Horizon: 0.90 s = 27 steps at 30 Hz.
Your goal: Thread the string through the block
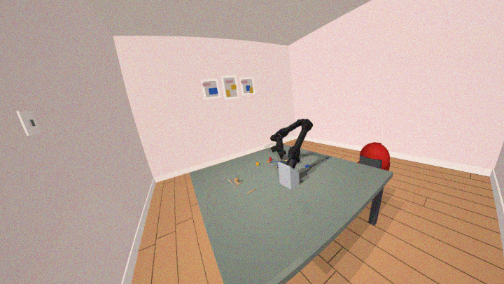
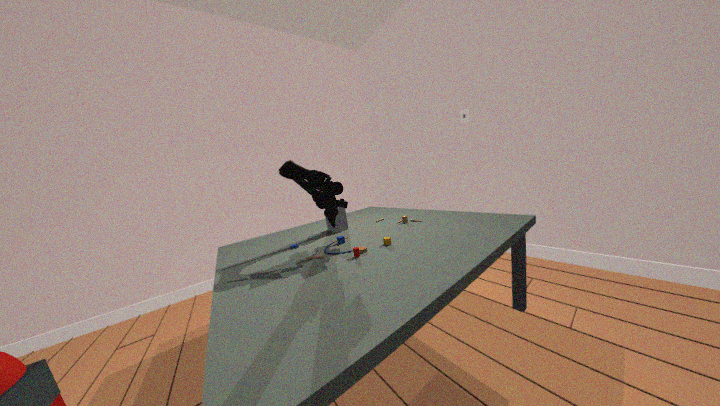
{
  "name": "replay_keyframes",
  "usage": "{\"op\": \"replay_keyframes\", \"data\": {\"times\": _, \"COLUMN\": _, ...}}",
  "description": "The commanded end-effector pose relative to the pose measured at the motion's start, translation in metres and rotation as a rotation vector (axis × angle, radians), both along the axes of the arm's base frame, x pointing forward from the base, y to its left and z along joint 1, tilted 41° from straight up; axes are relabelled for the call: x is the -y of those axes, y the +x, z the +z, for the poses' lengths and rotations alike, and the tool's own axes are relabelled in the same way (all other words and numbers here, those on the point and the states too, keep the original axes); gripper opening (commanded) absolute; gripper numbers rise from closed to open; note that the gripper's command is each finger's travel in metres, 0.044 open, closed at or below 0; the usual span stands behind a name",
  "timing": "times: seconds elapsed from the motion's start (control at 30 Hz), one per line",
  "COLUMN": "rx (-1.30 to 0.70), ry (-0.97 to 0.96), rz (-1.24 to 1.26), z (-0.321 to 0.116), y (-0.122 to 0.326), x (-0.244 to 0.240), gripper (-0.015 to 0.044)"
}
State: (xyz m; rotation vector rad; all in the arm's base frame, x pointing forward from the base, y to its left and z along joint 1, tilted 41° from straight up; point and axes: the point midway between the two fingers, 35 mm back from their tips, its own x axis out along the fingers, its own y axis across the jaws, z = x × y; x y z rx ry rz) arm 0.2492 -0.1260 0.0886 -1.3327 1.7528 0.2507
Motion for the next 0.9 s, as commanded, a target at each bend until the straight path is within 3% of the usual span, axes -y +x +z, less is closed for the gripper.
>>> {"op": "replay_keyframes", "data": {"times": 0.0, "rx": 0.266, "ry": -0.004, "rz": -0.297, "z": -0.006, "y": 0.003, "x": -0.006, "gripper": 0.0122}}
{"op": "replay_keyframes", "data": {"times": 0.3, "rx": 0.827, "ry": -0.019, "rz": -0.924, "z": -0.015, "y": 0.007, "x": -0.016, "gripper": 0.0122}}
{"op": "replay_keyframes", "data": {"times": 0.87, "rx": 1.418, "ry": -0.04, "rz": -1.591, "z": -0.026, "y": 0.011, "x": -0.029, "gripper": 0.0122}}
